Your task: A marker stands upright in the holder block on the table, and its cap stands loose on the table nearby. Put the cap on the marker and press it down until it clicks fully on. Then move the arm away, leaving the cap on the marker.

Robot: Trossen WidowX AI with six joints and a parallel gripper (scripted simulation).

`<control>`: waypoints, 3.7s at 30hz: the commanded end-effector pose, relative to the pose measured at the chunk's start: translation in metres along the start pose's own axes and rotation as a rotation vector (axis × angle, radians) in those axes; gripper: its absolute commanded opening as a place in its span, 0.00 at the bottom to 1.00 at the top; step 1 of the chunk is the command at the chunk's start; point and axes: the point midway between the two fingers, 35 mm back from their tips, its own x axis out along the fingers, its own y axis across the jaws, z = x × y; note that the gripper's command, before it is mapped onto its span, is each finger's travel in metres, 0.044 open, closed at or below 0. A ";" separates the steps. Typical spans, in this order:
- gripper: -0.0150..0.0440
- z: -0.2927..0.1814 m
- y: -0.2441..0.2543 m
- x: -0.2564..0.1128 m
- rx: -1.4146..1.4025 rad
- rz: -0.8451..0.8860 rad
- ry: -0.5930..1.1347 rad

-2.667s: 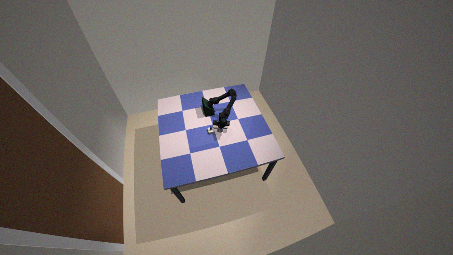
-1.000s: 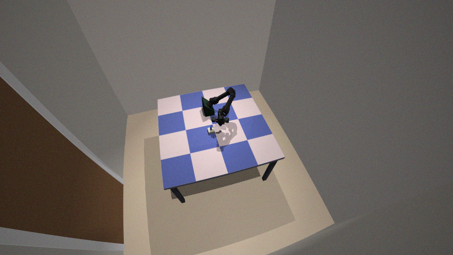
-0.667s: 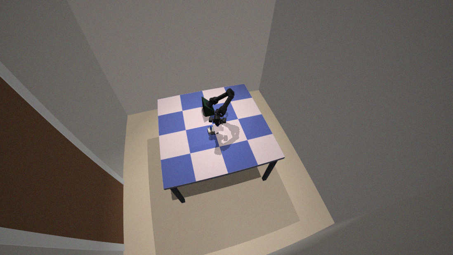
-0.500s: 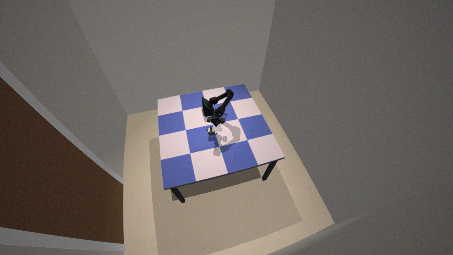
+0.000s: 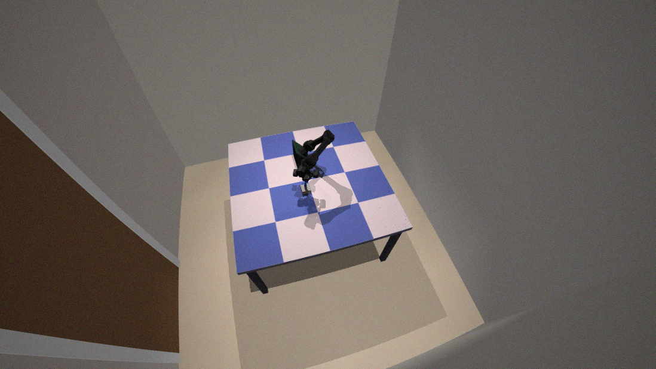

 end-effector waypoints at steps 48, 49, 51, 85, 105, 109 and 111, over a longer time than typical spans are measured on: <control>0.25 0.000 -0.009 0.055 0.000 0.002 0.010; 0.25 0.000 -0.009 0.055 0.000 0.002 0.010; 0.25 0.000 -0.009 0.055 0.000 0.002 0.010; 1.00 0.001 -0.010 -0.021 -0.004 -0.006 0.010; 0.25 0.001 -0.012 -0.010 -0.338 0.001 0.009; 0.25 0.001 -0.012 -0.010 -0.338 0.001 0.009; 0.25 0.001 -0.012 -0.010 -0.338 0.001 0.009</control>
